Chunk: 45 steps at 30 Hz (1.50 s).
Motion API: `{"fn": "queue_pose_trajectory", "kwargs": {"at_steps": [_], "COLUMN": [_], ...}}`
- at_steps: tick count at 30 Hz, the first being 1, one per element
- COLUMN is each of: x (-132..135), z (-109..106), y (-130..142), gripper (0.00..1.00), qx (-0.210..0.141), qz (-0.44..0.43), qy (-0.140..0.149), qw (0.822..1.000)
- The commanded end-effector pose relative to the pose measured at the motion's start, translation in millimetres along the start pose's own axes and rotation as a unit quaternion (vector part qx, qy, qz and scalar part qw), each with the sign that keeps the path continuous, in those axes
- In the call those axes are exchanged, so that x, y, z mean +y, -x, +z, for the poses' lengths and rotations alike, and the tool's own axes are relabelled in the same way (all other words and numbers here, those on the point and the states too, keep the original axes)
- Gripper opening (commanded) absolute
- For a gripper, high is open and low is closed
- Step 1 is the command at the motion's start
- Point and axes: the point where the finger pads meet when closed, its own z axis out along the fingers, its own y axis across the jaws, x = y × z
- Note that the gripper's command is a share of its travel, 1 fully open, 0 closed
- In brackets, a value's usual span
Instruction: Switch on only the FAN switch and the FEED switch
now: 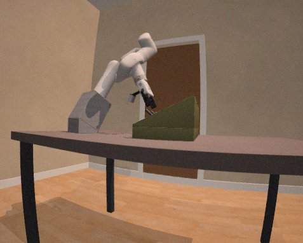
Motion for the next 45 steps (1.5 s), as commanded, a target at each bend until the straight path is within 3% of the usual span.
{"fn": "queue_pose_trajectory", "kwargs": {"at_steps": [1, 16, 45], "x": [-14, -49, -51], "z": [0, 0, 0], "y": [1, 1, 1], "gripper": [1.00, 1.00, 1.00], "qx": [-0.001, -0.001, -0.001], "qz": [0.000, 0.000, 0.000], "qy": [0.000, 0.000, 0.000], "qw": [1.000, 1.000, 1.000]}}
